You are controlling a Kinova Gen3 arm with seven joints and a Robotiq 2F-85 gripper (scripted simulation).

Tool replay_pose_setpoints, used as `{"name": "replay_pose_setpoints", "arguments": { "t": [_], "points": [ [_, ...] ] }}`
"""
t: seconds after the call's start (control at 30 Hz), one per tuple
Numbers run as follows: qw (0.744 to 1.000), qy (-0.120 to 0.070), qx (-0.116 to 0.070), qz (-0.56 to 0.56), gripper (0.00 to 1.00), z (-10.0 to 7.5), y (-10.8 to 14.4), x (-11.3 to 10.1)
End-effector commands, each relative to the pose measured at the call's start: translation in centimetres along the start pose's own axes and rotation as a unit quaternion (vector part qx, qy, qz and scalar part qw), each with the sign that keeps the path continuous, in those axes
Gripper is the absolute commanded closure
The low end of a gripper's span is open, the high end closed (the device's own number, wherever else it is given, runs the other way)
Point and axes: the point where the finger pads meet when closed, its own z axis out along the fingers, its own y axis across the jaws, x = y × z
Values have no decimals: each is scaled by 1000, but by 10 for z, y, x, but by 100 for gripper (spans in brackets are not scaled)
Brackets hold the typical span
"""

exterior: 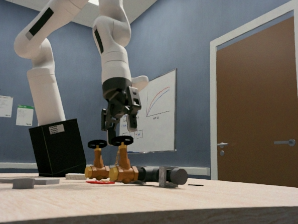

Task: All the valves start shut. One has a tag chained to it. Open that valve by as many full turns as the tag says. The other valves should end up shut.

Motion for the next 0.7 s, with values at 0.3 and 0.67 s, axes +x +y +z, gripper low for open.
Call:
{"name": "replay_pose_setpoints", "arguments": {
  "t": [0.3,0.67],
  "points": [
    [1000,0,-1,0,0,11,1,1],
    [1000,0,-1,0,41,11,1,1]
  ]
}}
